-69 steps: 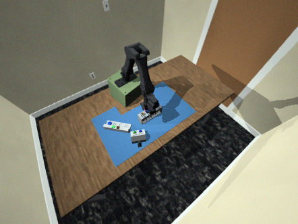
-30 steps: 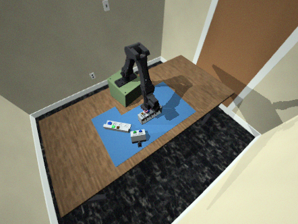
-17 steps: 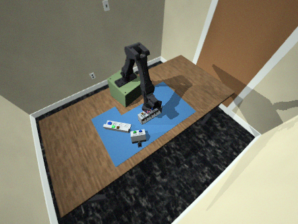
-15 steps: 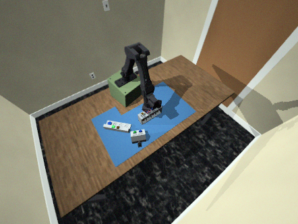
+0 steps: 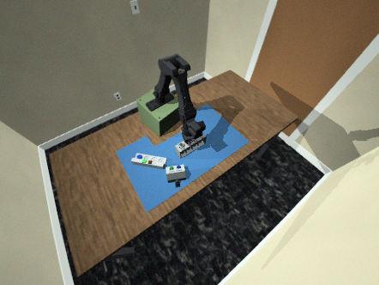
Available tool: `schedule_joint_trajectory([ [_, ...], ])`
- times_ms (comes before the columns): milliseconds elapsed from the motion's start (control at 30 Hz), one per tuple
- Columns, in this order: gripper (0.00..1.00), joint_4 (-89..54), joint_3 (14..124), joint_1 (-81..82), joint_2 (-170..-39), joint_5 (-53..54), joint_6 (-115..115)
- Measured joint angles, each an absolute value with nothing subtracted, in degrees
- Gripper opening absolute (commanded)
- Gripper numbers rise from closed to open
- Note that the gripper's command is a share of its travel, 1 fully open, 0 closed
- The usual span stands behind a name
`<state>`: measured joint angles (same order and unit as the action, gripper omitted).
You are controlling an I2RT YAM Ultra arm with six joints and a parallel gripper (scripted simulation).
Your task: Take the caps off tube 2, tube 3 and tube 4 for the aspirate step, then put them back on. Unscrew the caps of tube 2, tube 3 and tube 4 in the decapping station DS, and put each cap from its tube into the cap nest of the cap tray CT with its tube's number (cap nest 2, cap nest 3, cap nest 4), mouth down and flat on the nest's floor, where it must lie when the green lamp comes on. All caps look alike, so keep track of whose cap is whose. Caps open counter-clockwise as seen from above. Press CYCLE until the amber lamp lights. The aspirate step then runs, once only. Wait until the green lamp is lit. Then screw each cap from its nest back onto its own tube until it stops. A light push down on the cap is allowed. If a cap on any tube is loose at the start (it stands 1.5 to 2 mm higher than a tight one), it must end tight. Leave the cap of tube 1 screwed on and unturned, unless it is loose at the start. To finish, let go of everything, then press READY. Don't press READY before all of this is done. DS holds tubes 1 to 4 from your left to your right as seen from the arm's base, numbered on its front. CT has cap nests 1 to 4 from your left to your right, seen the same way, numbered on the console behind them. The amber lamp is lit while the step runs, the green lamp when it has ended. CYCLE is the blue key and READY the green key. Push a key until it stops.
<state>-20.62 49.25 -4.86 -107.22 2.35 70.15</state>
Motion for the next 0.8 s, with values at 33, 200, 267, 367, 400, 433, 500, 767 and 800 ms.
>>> schedule_joint_trajectory([
  [33,0.49,-20.62,49.25,-4.86,-107.22,2.35,72.14],
  [200,0.49,-20.6,49.25,-4.86,-107.22,2.35,82.81],
  [267,0.49,-20.6,49.25,-4.86,-107.22,2.33,87.24],
  [367,0.49,-20.58,49.25,-4.8,-107.22,2.33,93.25],
  [400,0.49,-20.58,49.25,-4.78,-107.22,2.33,94.61],
  [433,0.49,-20.58,49.25,-4.8,-107.22,2.33,95.7],
  [500,0.49,-20.58,49.25,-4.8,-107.22,2.33,97.25],
  [767,0.0,-20.6,49.17,-4.8,-107.02,2.35,99.53],
  [800,0.0,-20.6,49.17,-4.8,-107.02,2.35,99.61],
])
